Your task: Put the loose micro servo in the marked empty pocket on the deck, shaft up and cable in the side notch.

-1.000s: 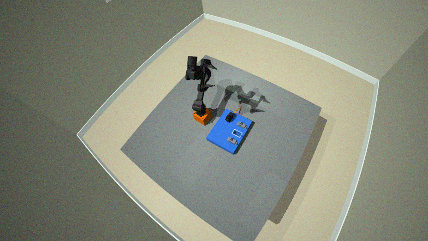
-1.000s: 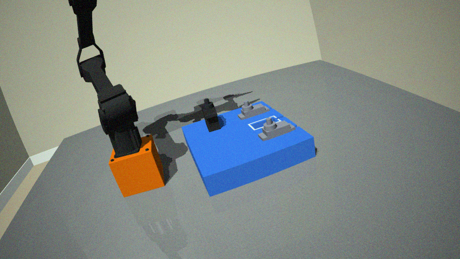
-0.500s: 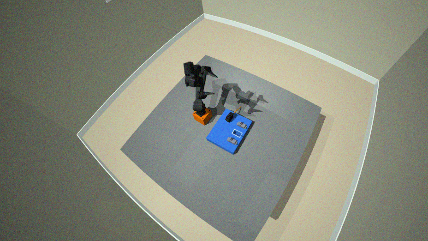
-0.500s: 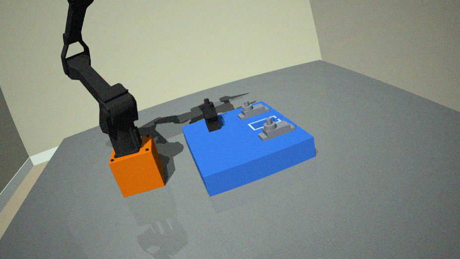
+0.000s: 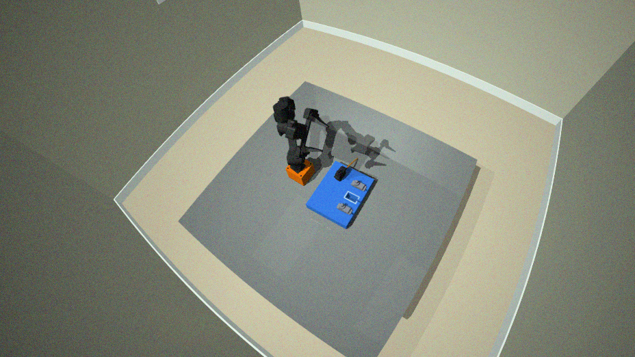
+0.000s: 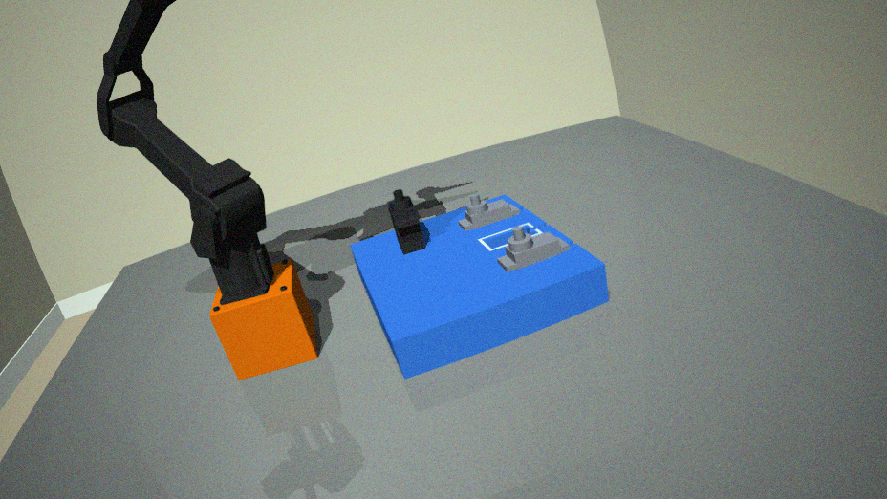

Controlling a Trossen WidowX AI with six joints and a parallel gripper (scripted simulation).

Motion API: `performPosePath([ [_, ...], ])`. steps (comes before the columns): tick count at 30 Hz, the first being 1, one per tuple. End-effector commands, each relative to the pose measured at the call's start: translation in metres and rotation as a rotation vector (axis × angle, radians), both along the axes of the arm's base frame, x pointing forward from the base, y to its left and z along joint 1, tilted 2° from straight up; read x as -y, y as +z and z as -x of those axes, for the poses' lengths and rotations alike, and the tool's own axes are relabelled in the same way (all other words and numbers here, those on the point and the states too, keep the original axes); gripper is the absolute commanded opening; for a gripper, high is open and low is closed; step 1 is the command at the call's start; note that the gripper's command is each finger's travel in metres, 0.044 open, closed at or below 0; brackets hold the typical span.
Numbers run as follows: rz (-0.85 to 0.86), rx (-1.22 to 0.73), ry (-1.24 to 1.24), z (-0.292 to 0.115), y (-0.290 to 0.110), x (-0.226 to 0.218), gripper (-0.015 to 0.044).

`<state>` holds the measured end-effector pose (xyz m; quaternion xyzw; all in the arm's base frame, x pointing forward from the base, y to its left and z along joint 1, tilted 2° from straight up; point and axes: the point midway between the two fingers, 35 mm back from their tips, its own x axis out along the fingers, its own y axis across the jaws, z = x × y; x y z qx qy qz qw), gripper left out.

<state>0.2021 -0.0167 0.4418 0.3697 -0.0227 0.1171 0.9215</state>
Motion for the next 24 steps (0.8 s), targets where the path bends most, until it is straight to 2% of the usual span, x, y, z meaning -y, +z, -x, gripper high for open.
performPosePath([
  [1,0.016,-0.037,0.005,-0.012,-0.011,0.004,0.044],
  [24,0.249,-0.246,0.106,-0.066,-0.08,-0.011,0.044],
])
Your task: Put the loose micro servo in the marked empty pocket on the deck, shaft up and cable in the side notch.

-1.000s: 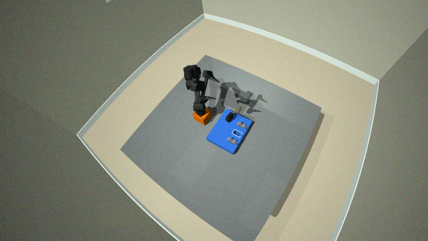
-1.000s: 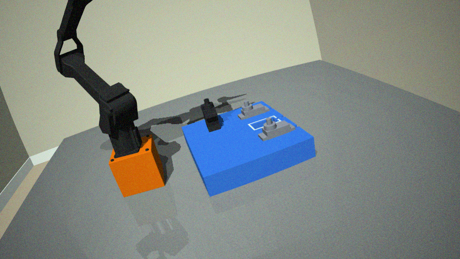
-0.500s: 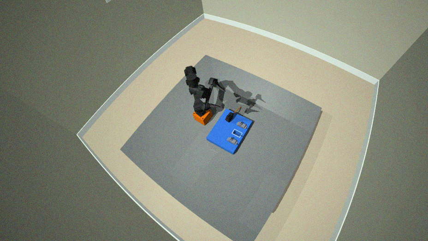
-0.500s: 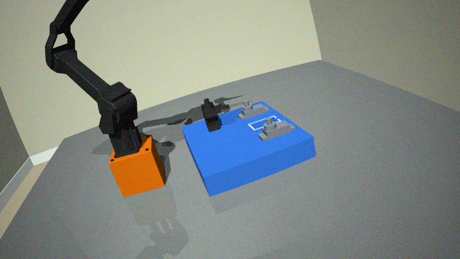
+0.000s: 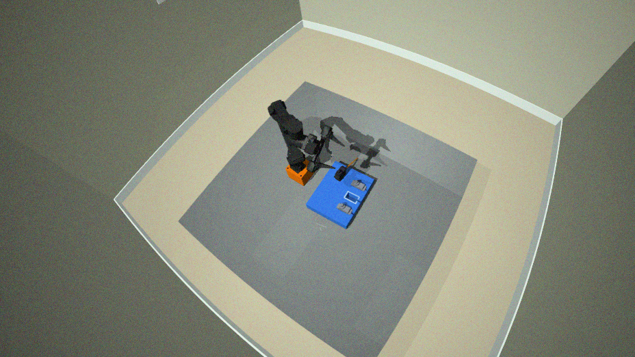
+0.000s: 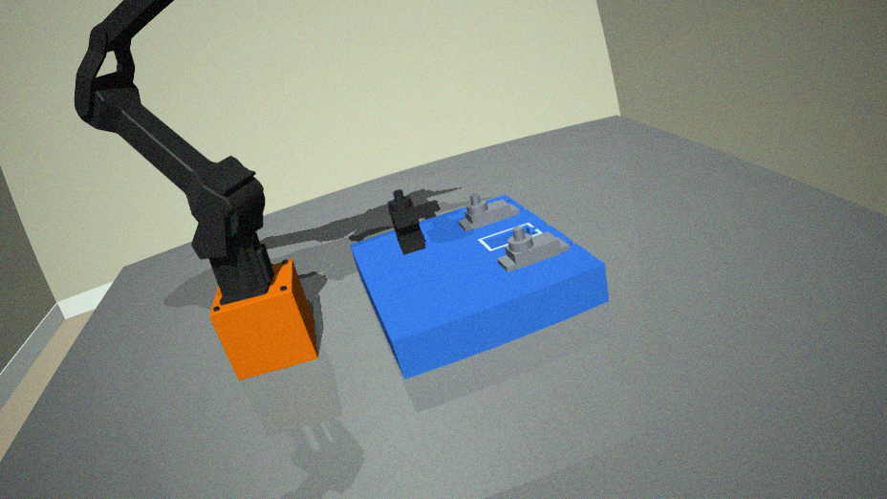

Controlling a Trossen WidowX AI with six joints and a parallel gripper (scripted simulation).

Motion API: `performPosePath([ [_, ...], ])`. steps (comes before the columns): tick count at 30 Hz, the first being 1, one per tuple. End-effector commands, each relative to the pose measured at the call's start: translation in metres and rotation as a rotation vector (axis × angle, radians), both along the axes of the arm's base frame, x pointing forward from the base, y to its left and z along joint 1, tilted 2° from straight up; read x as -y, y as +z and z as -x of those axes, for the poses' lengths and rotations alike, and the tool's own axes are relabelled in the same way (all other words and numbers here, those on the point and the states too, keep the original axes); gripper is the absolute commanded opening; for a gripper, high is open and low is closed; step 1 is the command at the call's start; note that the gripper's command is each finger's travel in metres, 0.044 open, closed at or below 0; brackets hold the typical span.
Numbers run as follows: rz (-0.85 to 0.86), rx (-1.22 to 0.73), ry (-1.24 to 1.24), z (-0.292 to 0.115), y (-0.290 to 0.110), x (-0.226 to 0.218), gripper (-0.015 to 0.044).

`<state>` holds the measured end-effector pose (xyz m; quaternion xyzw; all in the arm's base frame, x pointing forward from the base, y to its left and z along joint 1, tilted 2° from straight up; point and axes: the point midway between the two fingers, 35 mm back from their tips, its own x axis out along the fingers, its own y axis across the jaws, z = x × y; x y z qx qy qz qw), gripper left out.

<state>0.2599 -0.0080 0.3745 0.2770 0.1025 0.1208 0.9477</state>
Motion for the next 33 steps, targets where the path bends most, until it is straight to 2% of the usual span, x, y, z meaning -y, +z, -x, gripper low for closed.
performPosePath([
  [1,0.041,-0.048,0.022,-0.01,-0.016,-0.004,0.044],
  [17,0.282,-0.204,0.176,-0.031,-0.075,-0.034,0.044],
  [33,0.561,-0.334,0.399,-0.033,-0.134,-0.071,0.044],
])
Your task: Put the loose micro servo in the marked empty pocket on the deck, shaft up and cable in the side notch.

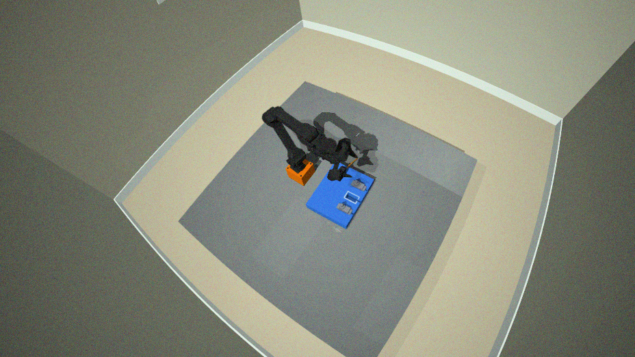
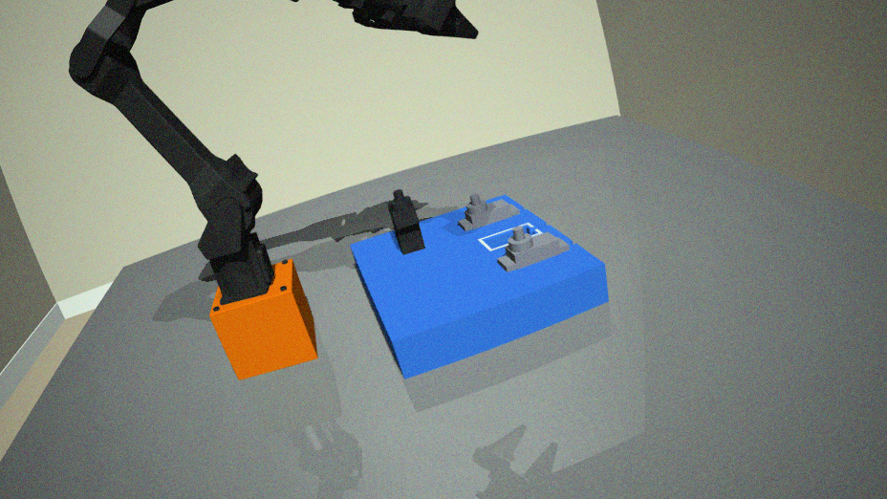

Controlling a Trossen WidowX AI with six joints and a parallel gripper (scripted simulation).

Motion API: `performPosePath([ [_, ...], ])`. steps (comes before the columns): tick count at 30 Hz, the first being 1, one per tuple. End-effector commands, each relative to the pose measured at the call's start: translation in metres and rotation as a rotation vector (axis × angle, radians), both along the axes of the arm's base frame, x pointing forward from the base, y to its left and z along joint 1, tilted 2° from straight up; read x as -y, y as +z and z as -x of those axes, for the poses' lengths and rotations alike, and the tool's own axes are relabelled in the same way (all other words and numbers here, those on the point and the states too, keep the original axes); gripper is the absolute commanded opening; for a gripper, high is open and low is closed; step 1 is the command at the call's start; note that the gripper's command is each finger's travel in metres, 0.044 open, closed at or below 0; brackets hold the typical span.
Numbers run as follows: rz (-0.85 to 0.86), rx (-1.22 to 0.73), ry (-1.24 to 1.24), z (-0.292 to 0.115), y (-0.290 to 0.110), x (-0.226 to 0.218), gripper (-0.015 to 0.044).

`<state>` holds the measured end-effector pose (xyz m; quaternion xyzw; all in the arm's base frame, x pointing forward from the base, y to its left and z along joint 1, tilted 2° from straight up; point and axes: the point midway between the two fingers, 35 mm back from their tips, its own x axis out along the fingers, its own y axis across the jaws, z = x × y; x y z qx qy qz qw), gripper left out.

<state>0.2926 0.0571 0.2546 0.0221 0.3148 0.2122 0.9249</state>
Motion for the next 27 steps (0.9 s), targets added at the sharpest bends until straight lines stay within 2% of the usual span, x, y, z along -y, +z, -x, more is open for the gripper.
performPosePath([
  [1,0.066,-0.044,0.058,0.0,-0.017,-0.008,0.044],
  [27,0.541,-0.221,0.6,0.037,-0.105,-0.057,0.044],
])
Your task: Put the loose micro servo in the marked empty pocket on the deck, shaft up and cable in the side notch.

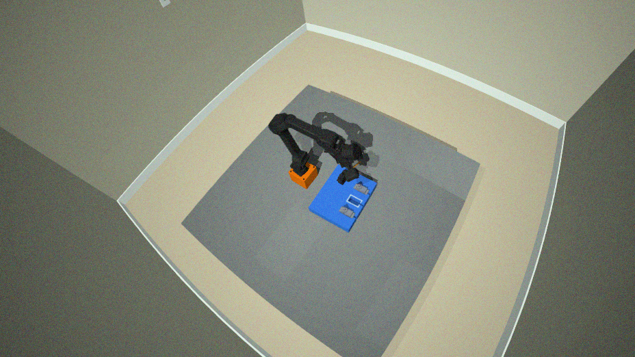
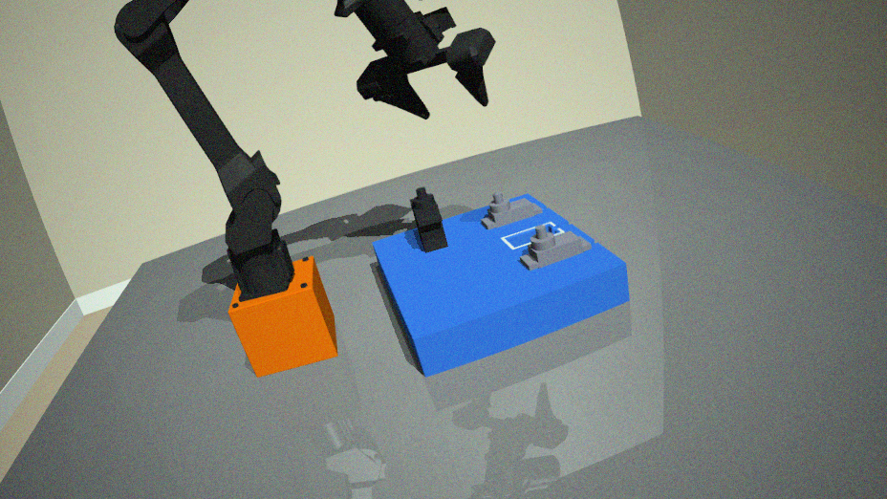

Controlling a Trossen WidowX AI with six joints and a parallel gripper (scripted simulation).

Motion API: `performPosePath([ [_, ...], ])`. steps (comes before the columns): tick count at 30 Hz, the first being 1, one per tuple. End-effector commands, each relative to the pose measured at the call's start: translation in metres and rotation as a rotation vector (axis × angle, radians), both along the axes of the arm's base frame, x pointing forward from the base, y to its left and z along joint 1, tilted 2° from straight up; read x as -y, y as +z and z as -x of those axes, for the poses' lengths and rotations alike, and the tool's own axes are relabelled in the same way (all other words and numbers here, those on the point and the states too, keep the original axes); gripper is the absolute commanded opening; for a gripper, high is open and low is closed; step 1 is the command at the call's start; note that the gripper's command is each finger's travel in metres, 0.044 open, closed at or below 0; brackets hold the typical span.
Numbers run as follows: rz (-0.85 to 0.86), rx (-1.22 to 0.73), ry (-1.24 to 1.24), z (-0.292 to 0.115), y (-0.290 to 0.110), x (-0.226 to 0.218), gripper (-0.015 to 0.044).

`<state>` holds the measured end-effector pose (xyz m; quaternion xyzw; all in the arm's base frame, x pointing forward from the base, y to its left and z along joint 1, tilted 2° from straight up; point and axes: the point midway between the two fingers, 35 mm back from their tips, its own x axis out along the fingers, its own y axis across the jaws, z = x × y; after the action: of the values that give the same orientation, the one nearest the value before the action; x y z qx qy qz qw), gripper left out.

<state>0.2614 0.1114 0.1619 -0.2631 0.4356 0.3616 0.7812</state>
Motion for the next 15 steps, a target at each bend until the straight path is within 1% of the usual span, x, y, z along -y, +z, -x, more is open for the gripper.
performPosePath([
  [1,0.072,-0.038,0.088,0.008,-0.015,-0.005,0.044],
  [15,0.309,-0.134,0.452,0.039,-0.051,-0.014,0.044],
])
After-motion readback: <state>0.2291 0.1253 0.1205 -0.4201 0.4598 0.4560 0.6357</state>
